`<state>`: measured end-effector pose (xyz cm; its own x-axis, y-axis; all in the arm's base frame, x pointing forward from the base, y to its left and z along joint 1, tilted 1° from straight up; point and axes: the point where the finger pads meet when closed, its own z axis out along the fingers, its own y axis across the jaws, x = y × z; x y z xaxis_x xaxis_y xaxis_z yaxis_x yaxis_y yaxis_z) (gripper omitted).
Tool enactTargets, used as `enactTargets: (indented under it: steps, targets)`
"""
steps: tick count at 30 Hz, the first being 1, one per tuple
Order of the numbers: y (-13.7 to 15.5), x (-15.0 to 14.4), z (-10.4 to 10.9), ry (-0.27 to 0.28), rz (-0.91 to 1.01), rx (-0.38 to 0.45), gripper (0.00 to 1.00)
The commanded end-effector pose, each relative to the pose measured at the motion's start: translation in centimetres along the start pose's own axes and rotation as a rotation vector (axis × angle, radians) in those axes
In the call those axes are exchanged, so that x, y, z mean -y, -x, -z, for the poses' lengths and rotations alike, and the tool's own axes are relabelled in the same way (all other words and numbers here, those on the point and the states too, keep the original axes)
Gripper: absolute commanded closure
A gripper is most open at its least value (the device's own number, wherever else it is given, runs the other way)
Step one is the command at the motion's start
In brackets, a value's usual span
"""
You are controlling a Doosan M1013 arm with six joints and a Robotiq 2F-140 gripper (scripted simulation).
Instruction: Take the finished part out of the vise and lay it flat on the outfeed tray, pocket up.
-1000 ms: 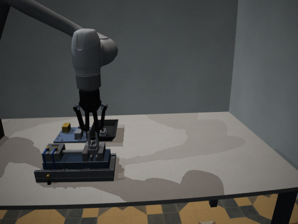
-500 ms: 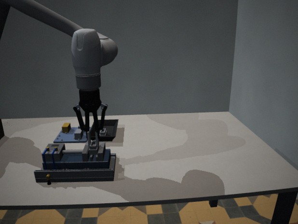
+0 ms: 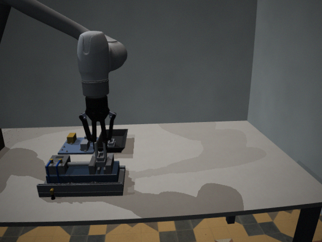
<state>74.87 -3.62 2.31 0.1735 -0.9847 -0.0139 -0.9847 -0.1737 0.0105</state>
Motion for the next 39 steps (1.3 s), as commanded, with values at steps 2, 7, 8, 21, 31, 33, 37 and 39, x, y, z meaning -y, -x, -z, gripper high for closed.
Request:
enactTargets:
  steps: [2, 7, 8, 21, 31, 33, 37, 39]
  targets:
    - [0.0, 0.0, 0.0, 0.0, 0.0, 0.0, 1.0]
    - [0.0, 0.0, 0.0, 0.0, 0.0, 0.0, 1.0]
    - [0.0, 0.0, 0.0, 0.0, 0.0, 0.0, 1.0]
    - [0.0, 0.0, 0.2, 0.0, 0.0, 0.0, 1.0]
    - [0.0, 0.0, 1.4, 0.0, 0.0, 0.0, 1.0]
    - [0.0, 0.0, 1.4, 0.0, 0.0, 0.0, 1.0]
    - [0.0, 0.0, 2.1, 0.0, 0.0, 0.0, 1.0]
    - [0.0, 0.0, 2.5, 0.0, 0.0, 0.0, 1.0]
